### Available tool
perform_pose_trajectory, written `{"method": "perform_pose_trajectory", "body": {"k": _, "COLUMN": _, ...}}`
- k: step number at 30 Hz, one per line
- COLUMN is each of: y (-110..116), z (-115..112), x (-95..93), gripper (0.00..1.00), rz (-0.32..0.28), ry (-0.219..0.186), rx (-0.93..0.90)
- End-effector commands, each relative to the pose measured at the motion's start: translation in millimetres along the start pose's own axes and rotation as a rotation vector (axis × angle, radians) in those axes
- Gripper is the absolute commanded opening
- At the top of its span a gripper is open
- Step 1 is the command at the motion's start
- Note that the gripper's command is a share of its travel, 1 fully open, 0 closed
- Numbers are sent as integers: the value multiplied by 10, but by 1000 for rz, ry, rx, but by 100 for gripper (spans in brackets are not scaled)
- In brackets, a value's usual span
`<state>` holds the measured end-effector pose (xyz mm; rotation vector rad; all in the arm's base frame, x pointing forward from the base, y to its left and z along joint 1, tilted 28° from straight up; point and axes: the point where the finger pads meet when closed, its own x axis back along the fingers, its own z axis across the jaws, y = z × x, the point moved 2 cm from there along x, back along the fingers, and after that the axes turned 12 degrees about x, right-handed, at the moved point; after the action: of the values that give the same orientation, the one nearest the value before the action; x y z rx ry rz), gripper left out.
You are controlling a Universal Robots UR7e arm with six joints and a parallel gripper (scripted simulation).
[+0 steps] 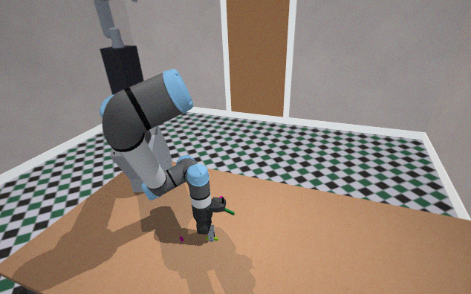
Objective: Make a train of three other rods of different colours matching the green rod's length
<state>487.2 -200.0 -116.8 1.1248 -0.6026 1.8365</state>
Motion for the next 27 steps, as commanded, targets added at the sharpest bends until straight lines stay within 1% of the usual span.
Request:
{"method": "perform_pose_trajectory", "body": {"k": 1, "y": -3, "z": 3, "x": 4, "gripper": 24, "rz": 1, "ry": 1, "rx": 0}}
{"method": "perform_pose_trajectory", "body": {"k": 15, "y": -3, "z": 3, "x": 22, "gripper": 24, "rz": 1, "ry": 1, "rx": 0}}
{"method": "perform_pose_trajectory", "body": {"k": 18, "y": -3, "z": 3, "x": 67, "gripper": 24, "rz": 1, "ry": 1, "rx": 0}}
{"method": "perform_pose_trajectory", "body": {"k": 22, "y": -3, "z": 3, "x": 181, "gripper": 24, "rz": 1, "ry": 1, "rx": 0}}
{"method": "perform_pose_trajectory", "body": {"k": 24, "y": -3, "z": 3, "x": 181, "gripper": 24, "rz": 1, "ry": 1, "rx": 0}}
{"method": "perform_pose_trajectory", "body": {"k": 27, "y": -3, "z": 3, "x": 298, "gripper": 24, "rz": 1, "ry": 1, "rx": 0}}
